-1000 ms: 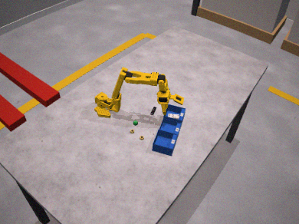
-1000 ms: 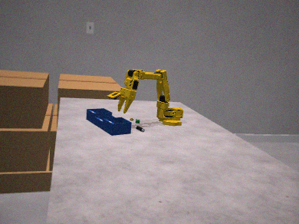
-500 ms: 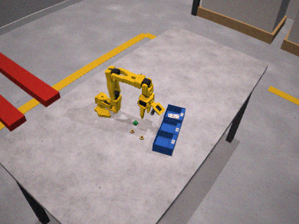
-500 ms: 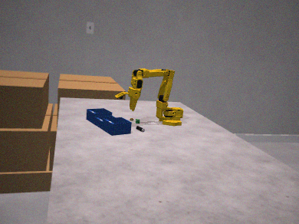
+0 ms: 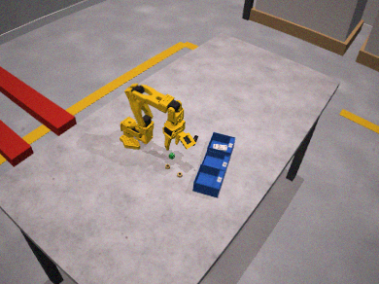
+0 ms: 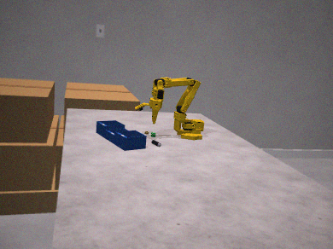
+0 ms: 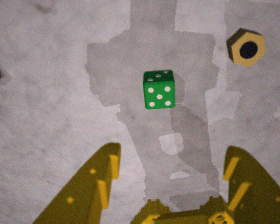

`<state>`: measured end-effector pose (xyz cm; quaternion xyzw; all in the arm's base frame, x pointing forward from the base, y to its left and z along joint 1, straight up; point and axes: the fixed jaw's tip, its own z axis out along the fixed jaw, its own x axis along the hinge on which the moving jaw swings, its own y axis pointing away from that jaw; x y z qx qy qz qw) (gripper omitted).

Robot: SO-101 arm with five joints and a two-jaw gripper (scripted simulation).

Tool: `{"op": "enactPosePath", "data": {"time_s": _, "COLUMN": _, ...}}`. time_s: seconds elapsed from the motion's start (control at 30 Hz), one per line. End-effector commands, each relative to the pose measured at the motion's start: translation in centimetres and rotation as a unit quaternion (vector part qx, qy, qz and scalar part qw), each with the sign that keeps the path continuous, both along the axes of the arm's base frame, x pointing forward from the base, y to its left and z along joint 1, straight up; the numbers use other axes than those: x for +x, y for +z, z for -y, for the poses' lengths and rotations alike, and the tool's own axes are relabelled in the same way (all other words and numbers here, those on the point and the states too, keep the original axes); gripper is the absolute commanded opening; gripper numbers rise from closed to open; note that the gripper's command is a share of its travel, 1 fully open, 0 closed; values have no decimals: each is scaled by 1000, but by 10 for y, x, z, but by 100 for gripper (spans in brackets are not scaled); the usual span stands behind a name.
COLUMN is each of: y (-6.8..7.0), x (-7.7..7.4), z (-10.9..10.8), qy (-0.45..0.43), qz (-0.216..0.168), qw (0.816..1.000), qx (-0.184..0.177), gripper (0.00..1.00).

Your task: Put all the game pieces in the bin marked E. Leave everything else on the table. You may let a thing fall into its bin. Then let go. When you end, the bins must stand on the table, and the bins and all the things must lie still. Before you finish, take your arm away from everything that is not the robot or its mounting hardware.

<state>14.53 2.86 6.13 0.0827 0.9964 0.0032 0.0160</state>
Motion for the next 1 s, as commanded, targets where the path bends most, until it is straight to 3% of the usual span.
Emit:
{"op": "enactPosePath", "data": {"time_s": 0.0, "y": 5, "x": 4, "z": 0, "qy": -10, "qz": 23, "qw": 1000, "qx": 4, "gripper": 23}}
{"op": "enactPosePath", "data": {"time_s": 0.97, "y": 0, "x": 1, "z": 3, "qy": -28, "qz": 3, "qw": 1000, "qx": 2, "gripper": 23}}
